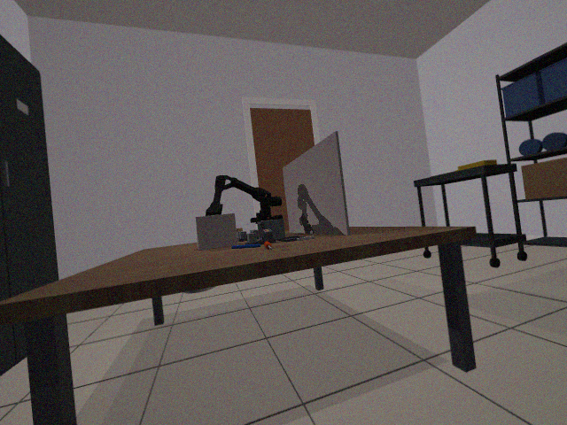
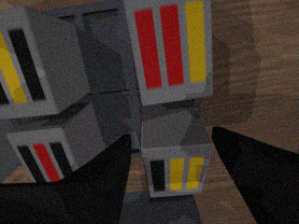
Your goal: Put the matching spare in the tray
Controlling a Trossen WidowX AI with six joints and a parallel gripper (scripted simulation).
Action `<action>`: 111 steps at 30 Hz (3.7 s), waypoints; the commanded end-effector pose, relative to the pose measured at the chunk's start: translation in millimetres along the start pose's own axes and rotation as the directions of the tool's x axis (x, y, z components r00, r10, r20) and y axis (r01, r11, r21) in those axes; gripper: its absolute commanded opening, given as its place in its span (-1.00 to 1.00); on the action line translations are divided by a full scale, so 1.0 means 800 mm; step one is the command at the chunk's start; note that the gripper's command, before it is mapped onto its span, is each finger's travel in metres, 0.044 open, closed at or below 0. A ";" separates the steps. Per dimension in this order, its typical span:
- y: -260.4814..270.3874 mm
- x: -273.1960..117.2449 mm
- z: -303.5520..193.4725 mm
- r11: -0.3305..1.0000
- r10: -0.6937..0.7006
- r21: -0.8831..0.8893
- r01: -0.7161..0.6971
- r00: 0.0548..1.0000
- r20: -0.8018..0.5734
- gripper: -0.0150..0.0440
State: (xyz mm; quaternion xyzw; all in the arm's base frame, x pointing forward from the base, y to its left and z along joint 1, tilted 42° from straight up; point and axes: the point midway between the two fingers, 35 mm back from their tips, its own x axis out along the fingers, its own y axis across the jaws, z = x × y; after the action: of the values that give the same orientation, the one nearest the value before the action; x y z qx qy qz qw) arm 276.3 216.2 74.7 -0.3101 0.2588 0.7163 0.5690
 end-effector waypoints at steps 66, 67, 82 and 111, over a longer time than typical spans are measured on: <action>-0.006 -0.152 0.002 1.000 0.000 0.008 0.000 1.000 -0.007 -0.49; -0.006 -0.157 0.002 1.000 0.000 0.008 0.000 1.000 -0.007 -0.49; -0.026 -0.187 -0.034 1.000 -0.007 0.015 0.007 1.000 -0.021 -0.49; -0.066 -0.204 -0.288 0.999 -0.010 0.043 0.013 0.998 -0.057 -0.49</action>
State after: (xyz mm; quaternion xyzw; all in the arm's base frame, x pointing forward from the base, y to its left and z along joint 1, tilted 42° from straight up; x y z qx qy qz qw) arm 386.1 -24.4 56.1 -0.3163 0.2893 0.6980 0.5737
